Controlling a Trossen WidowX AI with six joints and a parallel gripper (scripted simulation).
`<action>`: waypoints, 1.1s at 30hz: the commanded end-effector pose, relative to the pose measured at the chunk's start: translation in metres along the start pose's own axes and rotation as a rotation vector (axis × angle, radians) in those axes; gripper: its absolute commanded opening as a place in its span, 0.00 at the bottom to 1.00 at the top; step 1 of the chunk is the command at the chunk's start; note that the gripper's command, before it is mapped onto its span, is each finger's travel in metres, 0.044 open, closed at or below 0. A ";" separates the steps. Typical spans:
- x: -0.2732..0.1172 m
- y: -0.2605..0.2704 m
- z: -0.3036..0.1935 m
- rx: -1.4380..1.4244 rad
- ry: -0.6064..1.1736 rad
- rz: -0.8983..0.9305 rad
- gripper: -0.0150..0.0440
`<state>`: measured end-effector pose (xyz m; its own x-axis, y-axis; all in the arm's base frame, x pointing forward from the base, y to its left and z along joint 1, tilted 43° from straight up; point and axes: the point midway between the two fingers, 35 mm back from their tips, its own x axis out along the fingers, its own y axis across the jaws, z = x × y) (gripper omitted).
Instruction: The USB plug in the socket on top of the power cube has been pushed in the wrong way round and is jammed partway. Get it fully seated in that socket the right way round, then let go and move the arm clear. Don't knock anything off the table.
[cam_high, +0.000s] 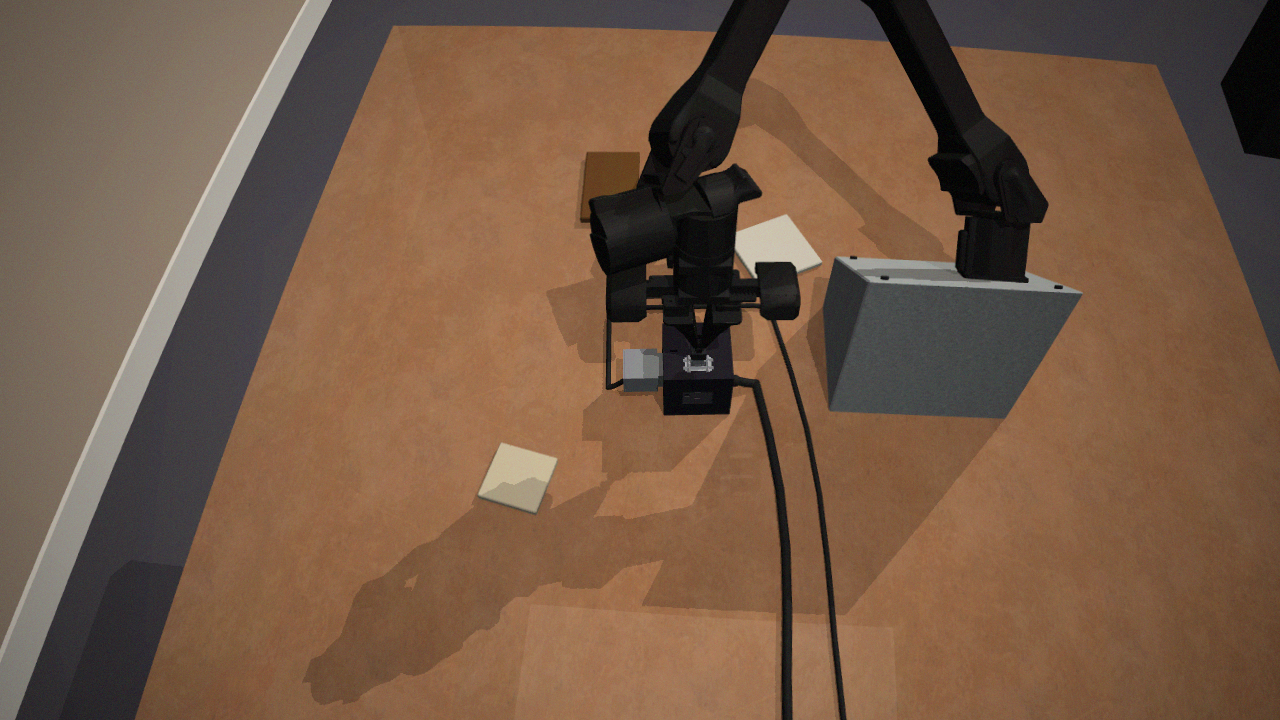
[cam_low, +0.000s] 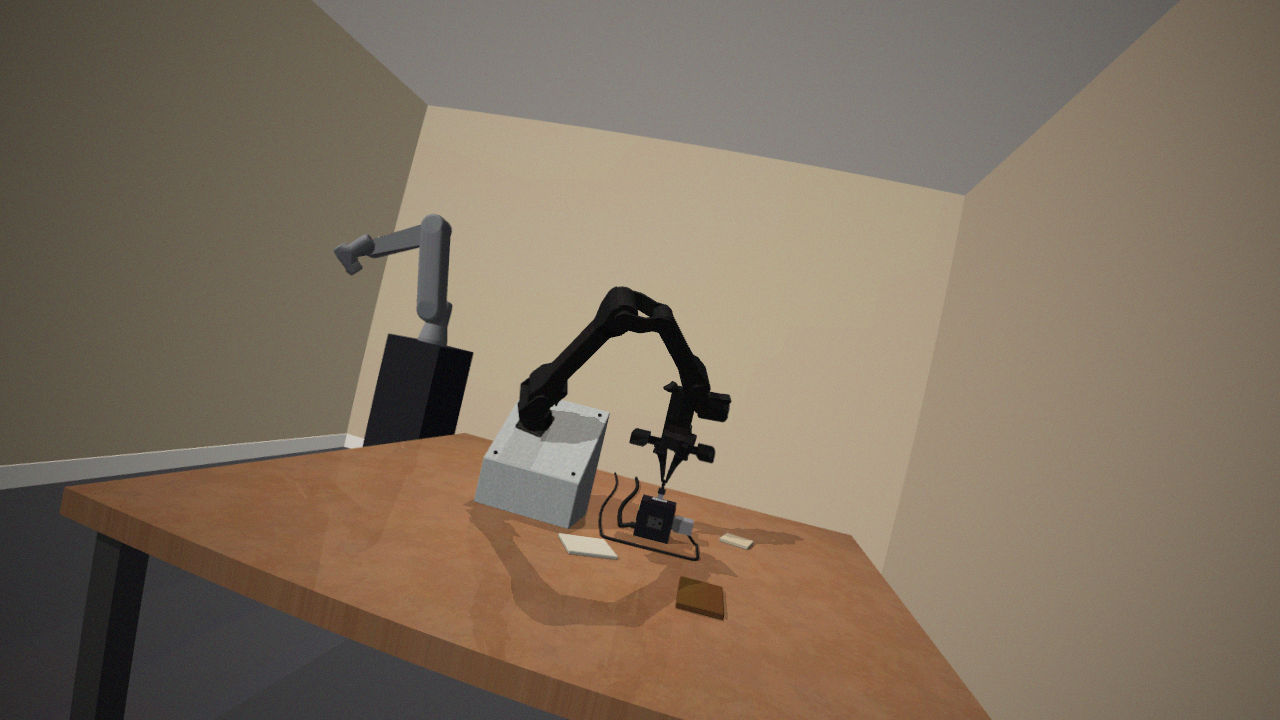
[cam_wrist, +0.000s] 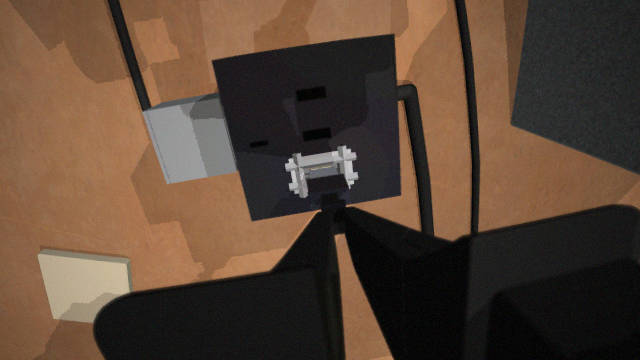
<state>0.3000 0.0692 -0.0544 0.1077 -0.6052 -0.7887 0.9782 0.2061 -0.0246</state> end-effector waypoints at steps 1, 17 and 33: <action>0.001 0.000 -0.001 -0.006 0.001 -0.001 0.25; 0.003 0.000 0.000 -0.006 0.001 -0.001 0.25; 0.005 0.000 0.000 -0.006 0.001 -0.001 0.25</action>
<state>0.3003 0.0668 -0.0575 0.1066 -0.6040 -0.7898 0.9783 0.2057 -0.0252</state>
